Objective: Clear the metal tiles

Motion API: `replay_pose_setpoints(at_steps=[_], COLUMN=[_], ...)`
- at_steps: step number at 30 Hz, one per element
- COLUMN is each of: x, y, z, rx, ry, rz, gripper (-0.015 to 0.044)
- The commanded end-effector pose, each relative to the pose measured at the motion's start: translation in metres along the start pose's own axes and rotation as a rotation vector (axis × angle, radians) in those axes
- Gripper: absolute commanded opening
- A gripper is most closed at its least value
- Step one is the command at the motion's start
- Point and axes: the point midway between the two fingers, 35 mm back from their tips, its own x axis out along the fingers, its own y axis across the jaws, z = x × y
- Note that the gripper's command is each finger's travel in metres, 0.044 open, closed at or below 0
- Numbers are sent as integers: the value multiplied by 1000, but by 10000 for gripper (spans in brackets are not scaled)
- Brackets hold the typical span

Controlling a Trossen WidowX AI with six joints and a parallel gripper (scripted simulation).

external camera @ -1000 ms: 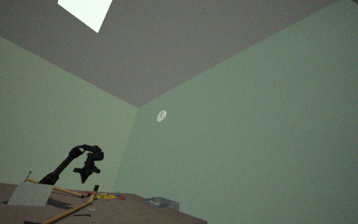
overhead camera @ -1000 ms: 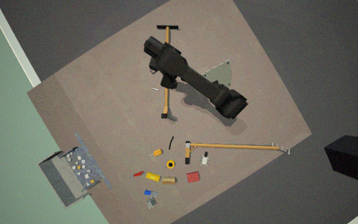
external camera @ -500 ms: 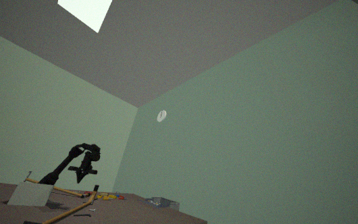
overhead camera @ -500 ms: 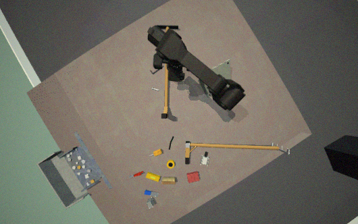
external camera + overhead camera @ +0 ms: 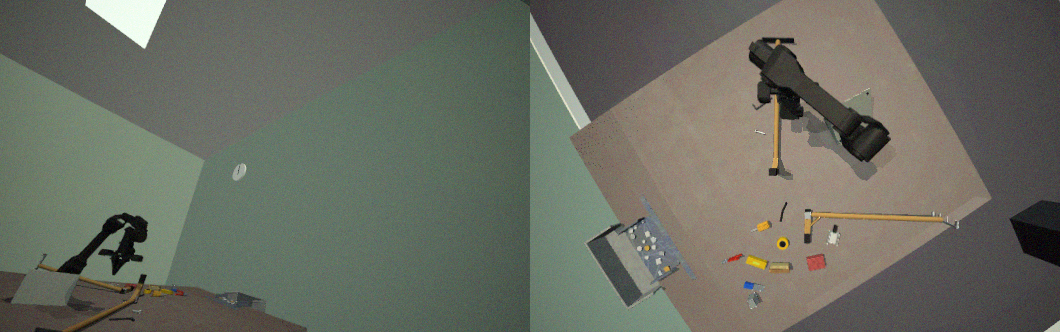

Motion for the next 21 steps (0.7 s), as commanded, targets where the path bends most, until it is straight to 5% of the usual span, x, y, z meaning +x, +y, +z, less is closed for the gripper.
replay_pose_setpoints(at_steps=[1, 21], x=[10, 58], y=[-2, -7], z=[0, -2], rx=[4, 3], ry=[-5, -5], rz=[-2, -3], gripper=[0, 0])
